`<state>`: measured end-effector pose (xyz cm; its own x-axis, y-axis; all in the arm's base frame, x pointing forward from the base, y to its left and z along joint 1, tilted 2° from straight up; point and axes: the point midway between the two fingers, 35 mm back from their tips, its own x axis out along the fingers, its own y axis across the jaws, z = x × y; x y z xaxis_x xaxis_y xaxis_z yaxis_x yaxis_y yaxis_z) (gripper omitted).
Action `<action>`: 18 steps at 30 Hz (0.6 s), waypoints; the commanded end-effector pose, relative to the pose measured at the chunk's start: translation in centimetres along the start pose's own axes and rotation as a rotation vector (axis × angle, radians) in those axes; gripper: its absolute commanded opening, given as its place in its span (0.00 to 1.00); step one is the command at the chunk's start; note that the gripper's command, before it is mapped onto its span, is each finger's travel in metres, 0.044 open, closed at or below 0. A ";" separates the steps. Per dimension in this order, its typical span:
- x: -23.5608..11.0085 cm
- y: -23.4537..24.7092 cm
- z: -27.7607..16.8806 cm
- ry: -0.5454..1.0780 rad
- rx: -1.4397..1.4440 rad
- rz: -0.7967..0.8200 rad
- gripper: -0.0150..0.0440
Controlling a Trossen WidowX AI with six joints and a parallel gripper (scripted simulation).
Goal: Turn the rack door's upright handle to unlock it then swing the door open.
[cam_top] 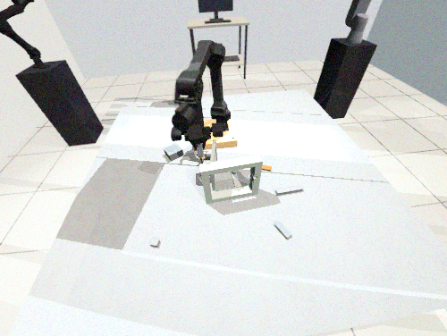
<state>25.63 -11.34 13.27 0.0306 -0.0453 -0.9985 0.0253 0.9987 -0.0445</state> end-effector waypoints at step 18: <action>0.1 -3.2 1.1 0.002 -0.275 0.003 0.27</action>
<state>26.63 -14.52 13.47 0.0338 -0.0484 -0.9983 -0.2206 0.9738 -0.0546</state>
